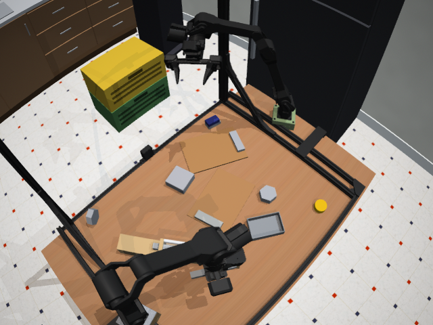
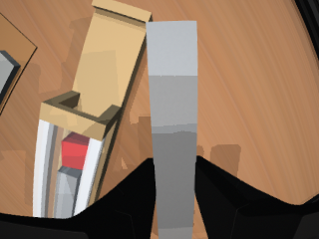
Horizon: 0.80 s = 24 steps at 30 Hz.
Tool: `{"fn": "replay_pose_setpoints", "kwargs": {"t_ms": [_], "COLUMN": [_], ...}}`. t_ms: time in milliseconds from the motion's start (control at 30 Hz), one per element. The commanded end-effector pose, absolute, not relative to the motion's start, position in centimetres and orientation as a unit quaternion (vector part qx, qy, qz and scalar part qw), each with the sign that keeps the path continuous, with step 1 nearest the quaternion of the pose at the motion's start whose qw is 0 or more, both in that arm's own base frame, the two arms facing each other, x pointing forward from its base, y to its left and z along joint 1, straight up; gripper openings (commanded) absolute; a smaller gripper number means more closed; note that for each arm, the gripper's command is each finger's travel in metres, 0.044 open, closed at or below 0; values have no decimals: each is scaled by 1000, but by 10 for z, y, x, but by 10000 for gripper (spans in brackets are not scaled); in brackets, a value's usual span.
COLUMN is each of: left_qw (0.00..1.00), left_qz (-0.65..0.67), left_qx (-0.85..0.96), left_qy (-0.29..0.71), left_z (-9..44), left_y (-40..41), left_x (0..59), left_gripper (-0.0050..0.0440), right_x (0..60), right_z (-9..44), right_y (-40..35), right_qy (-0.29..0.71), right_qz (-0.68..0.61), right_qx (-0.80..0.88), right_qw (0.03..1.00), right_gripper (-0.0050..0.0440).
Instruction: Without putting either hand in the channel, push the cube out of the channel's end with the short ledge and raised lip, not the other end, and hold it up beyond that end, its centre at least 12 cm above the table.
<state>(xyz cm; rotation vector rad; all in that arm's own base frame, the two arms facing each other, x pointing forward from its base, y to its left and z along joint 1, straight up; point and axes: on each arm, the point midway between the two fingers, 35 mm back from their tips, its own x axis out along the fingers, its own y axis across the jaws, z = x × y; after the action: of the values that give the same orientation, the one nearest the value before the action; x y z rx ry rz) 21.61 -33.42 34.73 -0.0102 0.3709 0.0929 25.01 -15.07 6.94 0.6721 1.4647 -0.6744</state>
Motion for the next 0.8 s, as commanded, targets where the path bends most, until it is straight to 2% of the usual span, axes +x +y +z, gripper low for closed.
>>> {"fn": "replay_pose_setpoints", "kwargs": {"t_ms": [0, 767], "left_qw": [982, 982], "left_qz": [47, 47], "left_qx": [-5, -5], "left_qy": [183, 183], "left_z": [347, 347], "left_y": [-334, -334], "left_x": [216, 216], "left_gripper": [400, 400], "right_x": [253, 279], "right_z": [70, 71], "right_y": [-140, 4], "right_qy": [640, 611], "right_qz": [-301, -357], "right_qx": [301, 357], "right_qw": [640, 611], "right_gripper": [40, 40]}}
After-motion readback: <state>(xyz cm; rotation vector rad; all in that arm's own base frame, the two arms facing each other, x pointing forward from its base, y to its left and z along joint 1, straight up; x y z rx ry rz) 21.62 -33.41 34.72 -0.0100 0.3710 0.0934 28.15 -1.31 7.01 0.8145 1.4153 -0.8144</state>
